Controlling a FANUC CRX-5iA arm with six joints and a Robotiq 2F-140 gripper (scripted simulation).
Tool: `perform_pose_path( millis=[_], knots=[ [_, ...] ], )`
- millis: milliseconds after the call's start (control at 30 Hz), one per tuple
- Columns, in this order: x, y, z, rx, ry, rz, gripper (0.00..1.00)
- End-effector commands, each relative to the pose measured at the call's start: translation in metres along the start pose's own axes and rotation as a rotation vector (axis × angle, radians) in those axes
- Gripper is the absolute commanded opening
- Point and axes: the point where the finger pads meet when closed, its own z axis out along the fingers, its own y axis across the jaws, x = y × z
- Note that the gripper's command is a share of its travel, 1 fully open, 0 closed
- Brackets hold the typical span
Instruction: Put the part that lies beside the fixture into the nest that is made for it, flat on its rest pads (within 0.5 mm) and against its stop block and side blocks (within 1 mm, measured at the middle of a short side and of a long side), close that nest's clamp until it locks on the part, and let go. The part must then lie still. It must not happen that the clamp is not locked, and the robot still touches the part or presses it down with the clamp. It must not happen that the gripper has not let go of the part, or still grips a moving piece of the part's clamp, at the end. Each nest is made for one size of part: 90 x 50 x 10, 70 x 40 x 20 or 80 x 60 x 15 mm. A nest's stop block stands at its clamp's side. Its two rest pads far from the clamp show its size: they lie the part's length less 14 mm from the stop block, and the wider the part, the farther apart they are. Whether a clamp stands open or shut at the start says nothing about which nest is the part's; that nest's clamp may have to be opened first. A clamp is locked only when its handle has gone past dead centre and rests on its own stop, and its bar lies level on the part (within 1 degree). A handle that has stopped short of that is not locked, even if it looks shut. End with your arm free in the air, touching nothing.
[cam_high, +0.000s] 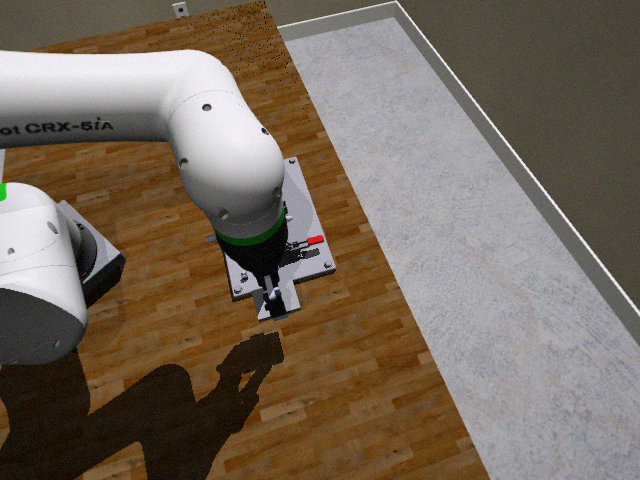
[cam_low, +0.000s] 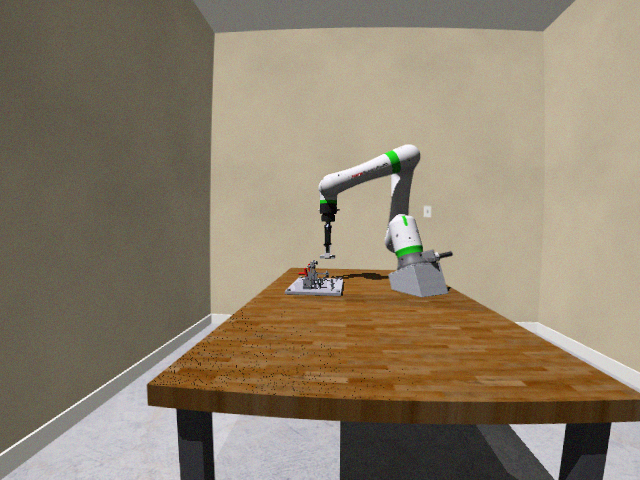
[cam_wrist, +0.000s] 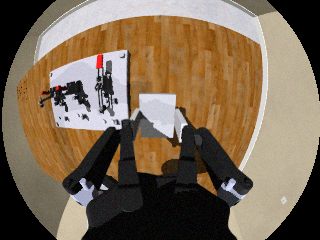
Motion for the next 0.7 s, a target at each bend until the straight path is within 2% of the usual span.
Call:
perform_pose_path(
  millis=[0, 667],
  knots=[
    [-0.003, 0.000, 0.002, 0.000, 0.000, 0.000, 0.00],
    [-0.022, 0.000, 0.017, 0.000, 0.000, 0.000, 0.00]
  ],
)
